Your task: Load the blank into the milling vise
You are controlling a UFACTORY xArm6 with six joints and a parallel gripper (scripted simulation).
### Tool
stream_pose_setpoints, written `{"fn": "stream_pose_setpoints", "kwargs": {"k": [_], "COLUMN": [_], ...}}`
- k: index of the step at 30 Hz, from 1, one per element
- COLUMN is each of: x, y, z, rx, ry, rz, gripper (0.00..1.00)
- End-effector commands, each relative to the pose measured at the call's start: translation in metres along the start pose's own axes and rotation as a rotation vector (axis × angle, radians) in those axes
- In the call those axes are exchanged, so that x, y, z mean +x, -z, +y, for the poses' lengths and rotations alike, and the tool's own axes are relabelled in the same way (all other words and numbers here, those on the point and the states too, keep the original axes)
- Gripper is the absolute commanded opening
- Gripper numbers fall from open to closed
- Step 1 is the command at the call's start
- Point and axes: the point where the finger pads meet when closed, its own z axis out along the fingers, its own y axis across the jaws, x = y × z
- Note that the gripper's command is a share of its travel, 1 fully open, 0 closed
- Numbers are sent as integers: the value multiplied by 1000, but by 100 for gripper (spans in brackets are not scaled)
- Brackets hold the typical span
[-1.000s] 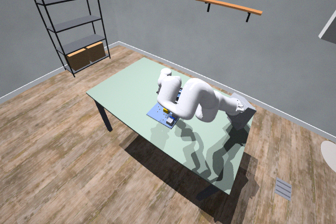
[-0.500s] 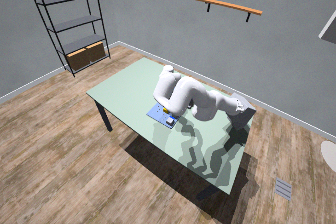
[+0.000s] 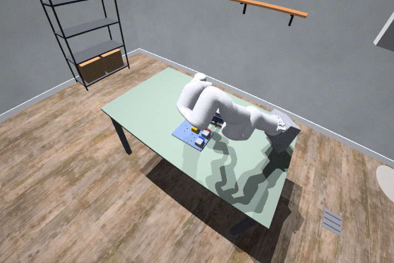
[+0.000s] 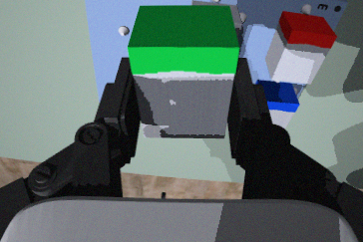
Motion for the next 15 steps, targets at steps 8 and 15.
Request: {"fn": "stream_pose_setpoints", "kwargs": {"k": [8,15], "x": [40,50], "y": [0,0], "z": [-5,-6], "rx": [2,2], "ry": [1,2], "rz": [1,1], "gripper": [0,0]}}
